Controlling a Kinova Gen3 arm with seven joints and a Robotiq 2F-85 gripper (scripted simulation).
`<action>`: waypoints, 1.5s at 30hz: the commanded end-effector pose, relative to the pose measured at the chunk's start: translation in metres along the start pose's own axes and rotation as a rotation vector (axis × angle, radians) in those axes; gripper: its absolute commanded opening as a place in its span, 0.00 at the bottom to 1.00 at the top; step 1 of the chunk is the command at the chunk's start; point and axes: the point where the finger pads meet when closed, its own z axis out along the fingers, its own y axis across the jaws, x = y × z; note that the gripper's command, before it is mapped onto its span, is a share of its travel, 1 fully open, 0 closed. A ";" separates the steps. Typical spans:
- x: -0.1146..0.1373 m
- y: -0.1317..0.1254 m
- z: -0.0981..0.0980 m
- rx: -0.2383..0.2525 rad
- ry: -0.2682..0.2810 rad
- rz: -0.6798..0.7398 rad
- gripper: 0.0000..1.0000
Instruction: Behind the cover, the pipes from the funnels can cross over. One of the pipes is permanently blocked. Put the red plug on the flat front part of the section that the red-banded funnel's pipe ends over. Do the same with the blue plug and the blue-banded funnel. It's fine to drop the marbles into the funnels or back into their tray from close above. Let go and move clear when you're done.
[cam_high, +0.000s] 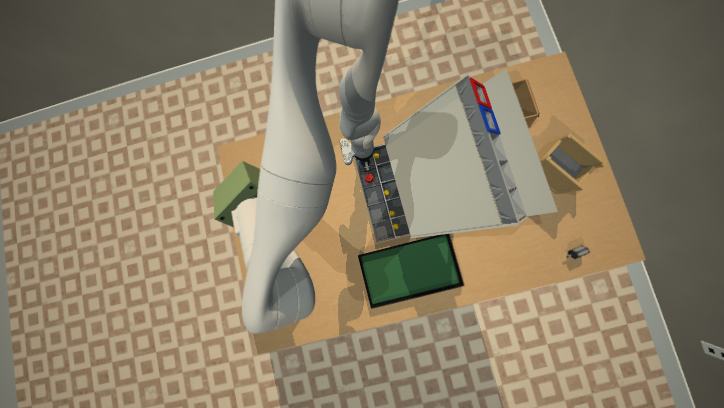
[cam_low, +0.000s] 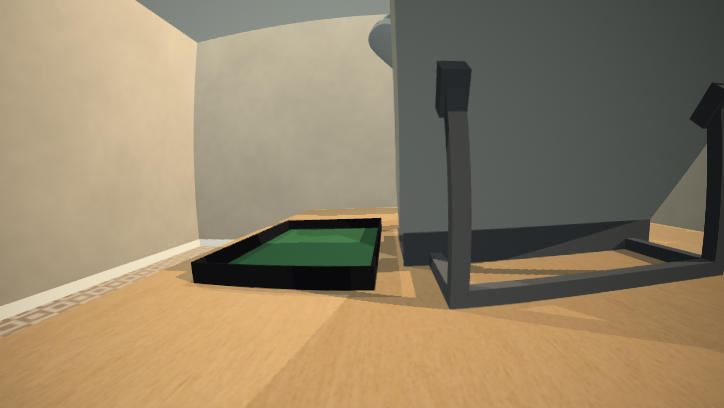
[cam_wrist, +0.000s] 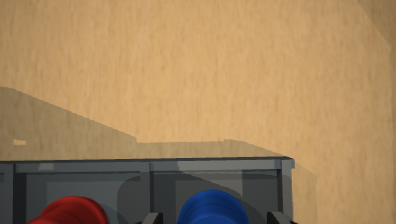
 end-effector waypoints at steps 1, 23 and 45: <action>0.000 0.001 -0.001 -0.001 -0.001 0.000 0.65; 0.000 -0.001 -0.040 -0.001 -0.001 0.000 0.65; 0.000 0.000 -0.060 -0.001 -0.001 0.000 0.65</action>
